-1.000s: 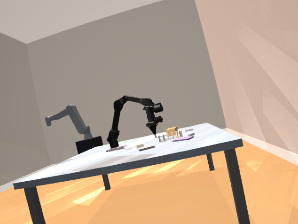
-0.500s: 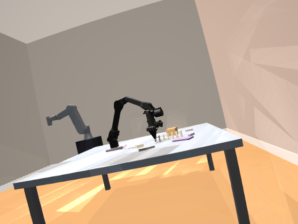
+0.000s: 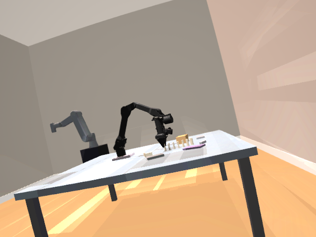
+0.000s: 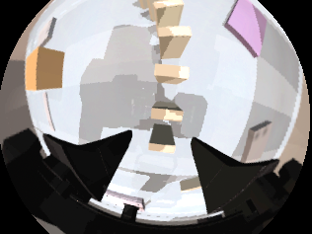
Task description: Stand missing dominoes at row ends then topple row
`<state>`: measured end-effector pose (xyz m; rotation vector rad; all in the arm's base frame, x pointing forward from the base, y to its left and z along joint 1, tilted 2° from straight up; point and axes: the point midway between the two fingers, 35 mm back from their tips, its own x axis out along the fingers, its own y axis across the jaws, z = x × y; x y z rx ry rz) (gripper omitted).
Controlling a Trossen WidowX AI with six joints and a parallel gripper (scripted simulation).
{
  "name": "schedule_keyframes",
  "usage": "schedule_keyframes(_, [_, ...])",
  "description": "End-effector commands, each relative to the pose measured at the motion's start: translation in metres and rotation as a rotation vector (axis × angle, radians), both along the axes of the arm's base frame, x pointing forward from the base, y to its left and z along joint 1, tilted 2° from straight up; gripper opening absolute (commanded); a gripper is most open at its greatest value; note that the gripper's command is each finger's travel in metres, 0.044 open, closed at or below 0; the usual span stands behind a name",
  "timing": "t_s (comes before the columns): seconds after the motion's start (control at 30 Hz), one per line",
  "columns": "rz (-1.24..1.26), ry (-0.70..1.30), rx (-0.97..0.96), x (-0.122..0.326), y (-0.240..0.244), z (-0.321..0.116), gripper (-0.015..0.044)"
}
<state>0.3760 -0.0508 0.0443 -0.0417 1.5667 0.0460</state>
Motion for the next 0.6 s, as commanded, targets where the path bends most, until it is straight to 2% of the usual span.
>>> schedule_keyframes(0.0, [0.003,0.002,-0.003,-0.001,0.000,-0.001,0.0440])
schedule_keyframes(0.13, [0.003,0.002,-0.003,0.001,-0.001,0.007,0.0440])
schedule_keyframes(0.43, [0.000,0.000,0.000,0.002,0.000,0.122,0.0440])
schedule_keyframes(0.57, [0.000,0.000,0.000,0.000,0.000,0.130,0.0440])
